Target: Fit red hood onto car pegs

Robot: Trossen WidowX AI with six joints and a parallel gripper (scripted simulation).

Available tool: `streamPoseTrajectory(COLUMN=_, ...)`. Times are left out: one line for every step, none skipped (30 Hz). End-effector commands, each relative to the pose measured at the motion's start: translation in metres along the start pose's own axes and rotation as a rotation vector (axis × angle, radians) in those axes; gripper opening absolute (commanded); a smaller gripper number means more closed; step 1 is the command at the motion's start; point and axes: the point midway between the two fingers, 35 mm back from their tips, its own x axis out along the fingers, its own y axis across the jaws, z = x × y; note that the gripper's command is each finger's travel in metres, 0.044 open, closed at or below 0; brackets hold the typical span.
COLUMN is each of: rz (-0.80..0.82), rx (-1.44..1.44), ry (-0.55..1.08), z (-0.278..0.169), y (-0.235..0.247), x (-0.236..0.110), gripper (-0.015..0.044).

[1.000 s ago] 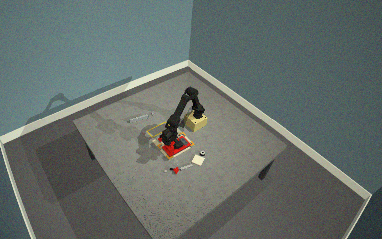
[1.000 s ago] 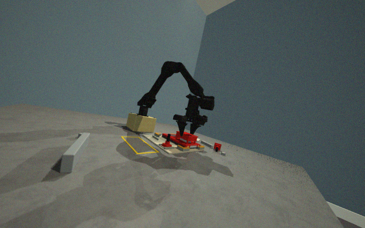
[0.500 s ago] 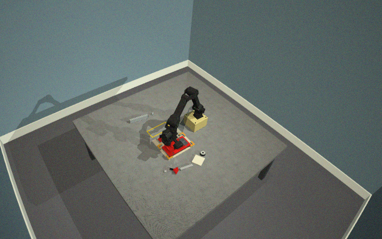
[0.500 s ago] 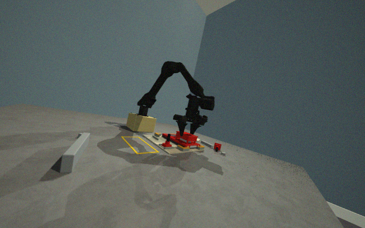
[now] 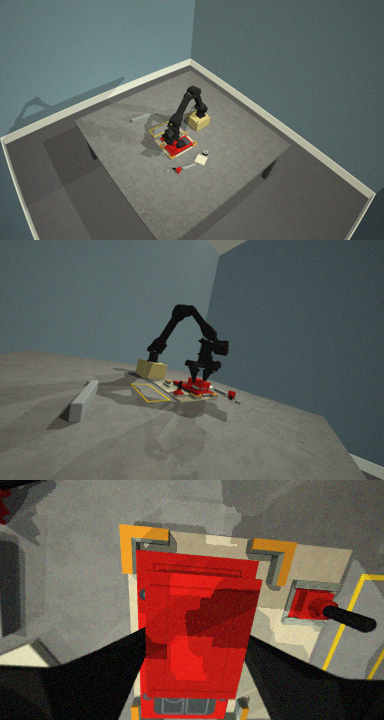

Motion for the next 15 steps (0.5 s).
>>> streamPoseTrajectory(rz=0.003, rx=0.001, ry=-0.005, z=0.0007, y=0.0004, x=-0.0009, gripper=0.0000)
streamPoseTrajectory(rz=0.003, rx=0.002, ry=-0.005, z=0.0007, y=0.0004, x=-0.0004, gripper=0.0000)
streamPoseTrajectory(rz=0.003, rx=0.002, ry=-0.005, z=0.0006, y=0.0004, x=0.0002, gripper=0.0000)
streamPoseTrajectory(rz=0.003, rx=0.002, ry=-0.005, z=0.0006, y=0.0004, x=0.0007, gripper=0.0000)
streamPoseTrajectory(rz=0.003, rx=0.002, ry=-0.005, z=0.0006, y=0.0004, x=0.0012, gripper=0.0000)
streamPoseTrajectory(rz=0.003, rx=0.002, ry=-0.005, z=0.0006, y=0.0005, x=0.0018, gripper=0.0000)
streamPoseTrajectory(rz=0.003, rx=0.002, ry=-0.005, z=0.0006, y=0.0005, x=0.0023, gripper=0.0000)
streamPoseTrajectory(rz=0.003, rx=0.002, ry=-0.005, z=0.0006, y=0.0005, x=0.0028, gripper=0.0000)
streamPoseTrajectory(rz=0.003, rx=0.002, ry=-0.005, z=0.0006, y=0.0005, x=0.0033, gripper=0.0000)
streamPoseTrajectory(rz=0.003, rx=0.002, ry=-0.005, z=0.0006, y=0.0005, x=0.0039, gripper=0.0000)
streamPoseTrajectory(rz=0.003, rx=0.002, ry=-0.005, z=0.0005, y=0.0005, x=0.0044, gripper=0.0000)
streamPoseTrajectory(rz=0.003, rx=0.002, ry=-0.005, z=0.0005, y=0.0006, x=0.0049, gripper=0.0000)
streamPoseTrajectory(rz=0.003, rx=0.002, ry=-0.005, z=0.0005, y=0.0006, x=0.0054, gripper=0.0000)
streamPoseTrajectory(rz=0.003, rx=0.002, ry=-0.005, z=0.0005, y=0.0006, x=0.0060, gripper=0.0000)
streamPoseTrajectory(rz=0.003, rx=0.002, ry=-0.005, z=0.0005, y=0.0006, x=0.0065, gripper=0.0000)
